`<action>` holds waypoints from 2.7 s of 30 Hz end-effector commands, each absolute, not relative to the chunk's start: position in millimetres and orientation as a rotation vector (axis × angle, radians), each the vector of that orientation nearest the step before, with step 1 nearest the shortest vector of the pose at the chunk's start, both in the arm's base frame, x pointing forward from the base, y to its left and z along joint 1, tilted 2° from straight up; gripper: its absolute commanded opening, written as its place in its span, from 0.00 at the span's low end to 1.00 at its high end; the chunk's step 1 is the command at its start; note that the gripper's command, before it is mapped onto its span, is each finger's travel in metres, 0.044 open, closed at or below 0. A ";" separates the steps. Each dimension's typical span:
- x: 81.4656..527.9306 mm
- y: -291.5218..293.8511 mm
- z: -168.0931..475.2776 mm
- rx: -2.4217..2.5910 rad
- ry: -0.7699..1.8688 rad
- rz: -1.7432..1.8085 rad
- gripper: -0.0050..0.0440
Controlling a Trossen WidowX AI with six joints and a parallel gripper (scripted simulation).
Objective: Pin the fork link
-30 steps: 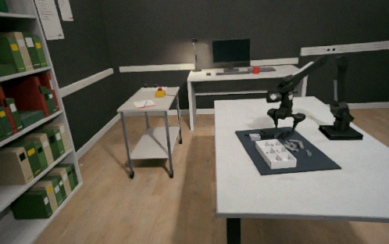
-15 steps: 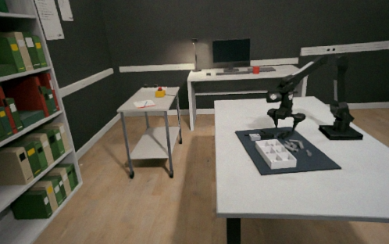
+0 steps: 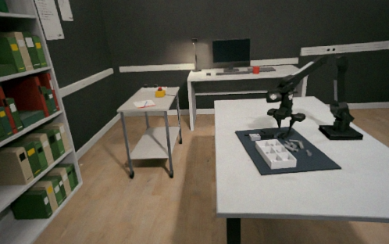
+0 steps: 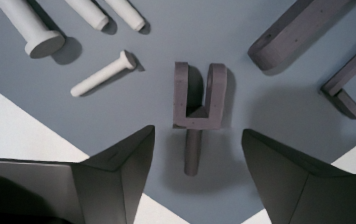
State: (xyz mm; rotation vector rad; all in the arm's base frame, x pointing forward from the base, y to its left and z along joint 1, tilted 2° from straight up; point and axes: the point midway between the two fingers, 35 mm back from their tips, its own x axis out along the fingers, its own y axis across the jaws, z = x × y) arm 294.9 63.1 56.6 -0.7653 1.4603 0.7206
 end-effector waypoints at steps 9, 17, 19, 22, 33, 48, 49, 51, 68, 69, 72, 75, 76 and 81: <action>300.4 64.3 60.5 -0.764 1.446 0.712 0.61; 300.5 64.8 60.7 -0.762 1.448 0.714 0.61; 300.5 64.9 60.6 -0.762 1.448 0.715 0.61; 301.1 65.3 60.9 -0.761 1.447 0.715 0.61; 300.9 65.5 60.6 -0.760 1.449 0.717 0.61; 299.2 65.1 58.1 -0.760 1.454 0.718 0.61; 298.6 65.0 57.2 -0.760 1.456 0.719 0.61; 298.6 65.0 57.2 -0.760 1.456 0.719 0.61; 296.6 63.7 44.2 -0.759 1.462 0.721 0.61; 296.6 63.7 43.1 -0.759 1.462 0.721 0.61; 296.6 63.4 39.3 -0.759 1.462 0.721 0.61; 296.6 63.2 35.4 -0.760 1.462 0.722 0.61; 296.6 63.1 34.1 -0.760 1.462 0.722 0.61; 296.6 62.6 27.6 -0.760 1.462 0.722 0.61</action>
